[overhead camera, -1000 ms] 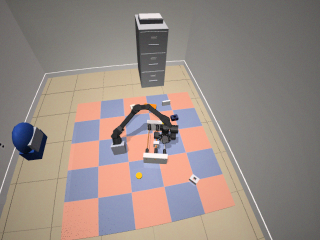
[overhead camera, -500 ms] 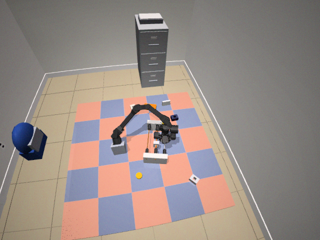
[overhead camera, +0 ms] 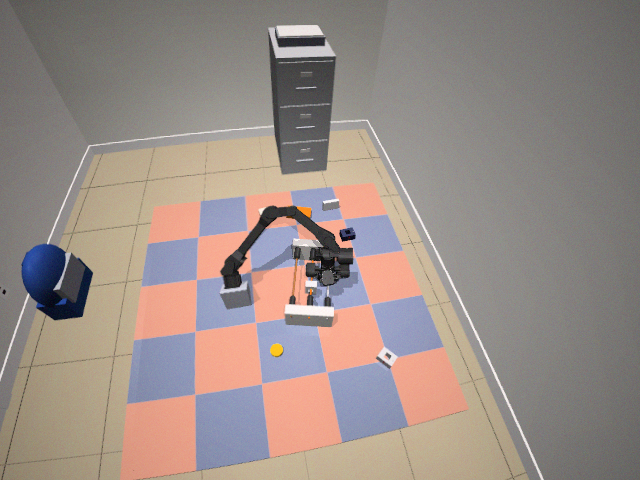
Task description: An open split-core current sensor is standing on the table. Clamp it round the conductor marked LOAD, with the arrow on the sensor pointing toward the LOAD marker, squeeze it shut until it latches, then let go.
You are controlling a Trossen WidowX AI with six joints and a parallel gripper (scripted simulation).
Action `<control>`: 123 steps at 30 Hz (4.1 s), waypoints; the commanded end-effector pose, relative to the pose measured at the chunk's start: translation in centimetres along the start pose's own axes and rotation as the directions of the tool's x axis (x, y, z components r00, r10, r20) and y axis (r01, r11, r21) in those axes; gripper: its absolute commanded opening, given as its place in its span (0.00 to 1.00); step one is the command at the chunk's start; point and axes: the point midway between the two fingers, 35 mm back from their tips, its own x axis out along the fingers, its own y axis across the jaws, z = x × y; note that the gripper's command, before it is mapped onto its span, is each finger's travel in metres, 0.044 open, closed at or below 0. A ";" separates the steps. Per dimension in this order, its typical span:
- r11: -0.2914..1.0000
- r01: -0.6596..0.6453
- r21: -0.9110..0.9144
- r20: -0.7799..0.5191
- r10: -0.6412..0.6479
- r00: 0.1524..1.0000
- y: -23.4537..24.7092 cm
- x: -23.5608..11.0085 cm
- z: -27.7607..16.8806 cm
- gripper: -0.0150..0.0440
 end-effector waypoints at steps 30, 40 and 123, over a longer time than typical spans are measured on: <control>0.980 -0.197 0.009 -0.003 0.197 0.980 0.1 -1.4 0.1 0.25; 0.980 -0.197 0.009 -0.003 0.197 0.980 0.1 -1.4 0.1 0.25; 0.980 -0.197 0.009 -0.003 0.197 0.980 0.1 -1.4 0.1 0.25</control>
